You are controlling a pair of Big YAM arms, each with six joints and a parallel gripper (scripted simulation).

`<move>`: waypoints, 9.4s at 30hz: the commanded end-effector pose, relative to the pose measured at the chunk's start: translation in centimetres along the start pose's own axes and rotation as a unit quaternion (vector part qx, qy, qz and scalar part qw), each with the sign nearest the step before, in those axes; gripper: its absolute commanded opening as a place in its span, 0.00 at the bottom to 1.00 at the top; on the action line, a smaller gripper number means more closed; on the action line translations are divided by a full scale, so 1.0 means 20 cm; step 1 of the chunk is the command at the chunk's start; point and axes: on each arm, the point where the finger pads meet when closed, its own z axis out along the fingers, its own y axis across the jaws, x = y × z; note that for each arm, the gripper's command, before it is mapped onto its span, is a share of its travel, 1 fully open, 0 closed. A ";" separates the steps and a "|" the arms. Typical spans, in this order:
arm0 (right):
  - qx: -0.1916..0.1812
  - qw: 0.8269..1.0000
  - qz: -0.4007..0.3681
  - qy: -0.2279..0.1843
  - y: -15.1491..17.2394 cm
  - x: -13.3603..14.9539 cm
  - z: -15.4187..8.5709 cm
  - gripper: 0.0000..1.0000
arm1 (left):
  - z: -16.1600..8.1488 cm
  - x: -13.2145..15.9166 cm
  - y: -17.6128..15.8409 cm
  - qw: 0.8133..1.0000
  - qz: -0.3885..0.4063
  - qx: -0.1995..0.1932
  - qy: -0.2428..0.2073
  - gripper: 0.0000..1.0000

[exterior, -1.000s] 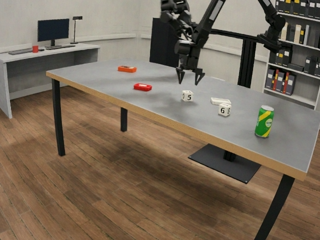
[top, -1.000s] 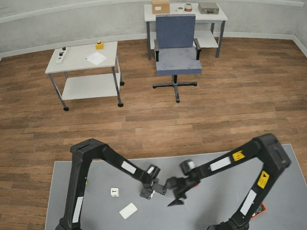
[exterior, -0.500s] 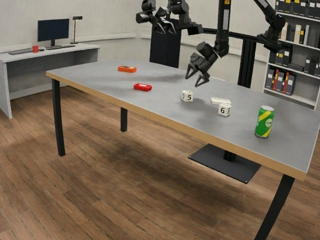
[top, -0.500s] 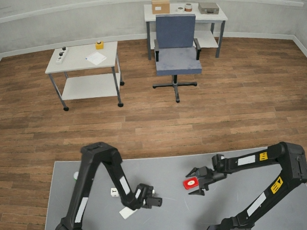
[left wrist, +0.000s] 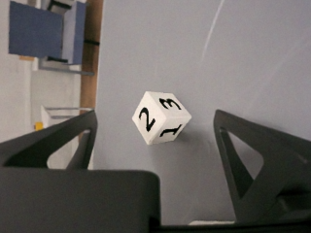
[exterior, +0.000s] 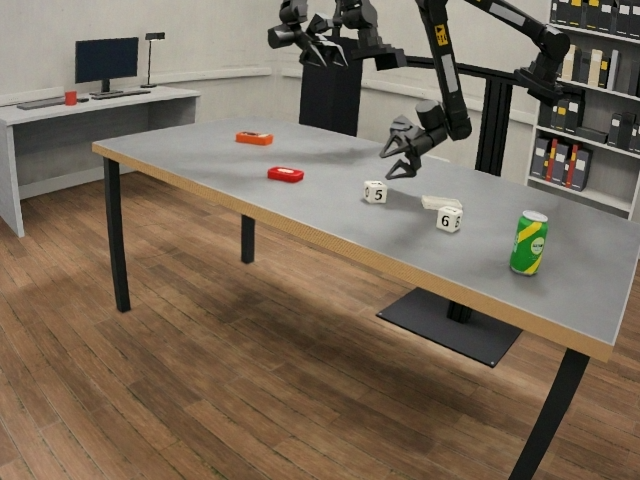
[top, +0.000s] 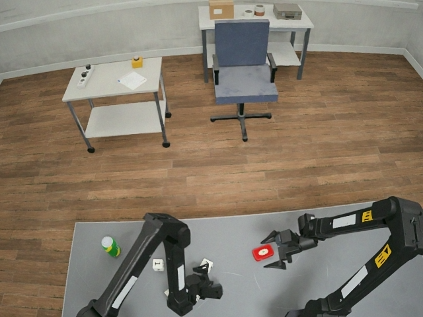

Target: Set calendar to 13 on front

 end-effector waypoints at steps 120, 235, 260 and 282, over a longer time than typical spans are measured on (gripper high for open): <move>0.118 0.979 0.099 0.132 0.01 -0.16 0.79 1.00 | 0.11 0.76 0.38 0.780 -0.237 0.319 0.484 0.69; 0.278 0.948 0.157 -0.005 0.24 -0.61 1.07 1.00 | -0.16 1.15 0.39 0.777 0.104 0.402 0.474 0.40; 0.278 0.948 0.157 -0.005 0.24 -0.61 1.07 1.00 | -0.11 1.22 0.23 0.776 0.071 0.388 0.493 0.40; 0.278 0.948 0.157 -0.005 0.24 -0.61 1.07 1.00 | 0.03 1.25 0.52 0.773 -0.255 0.072 0.577 0.40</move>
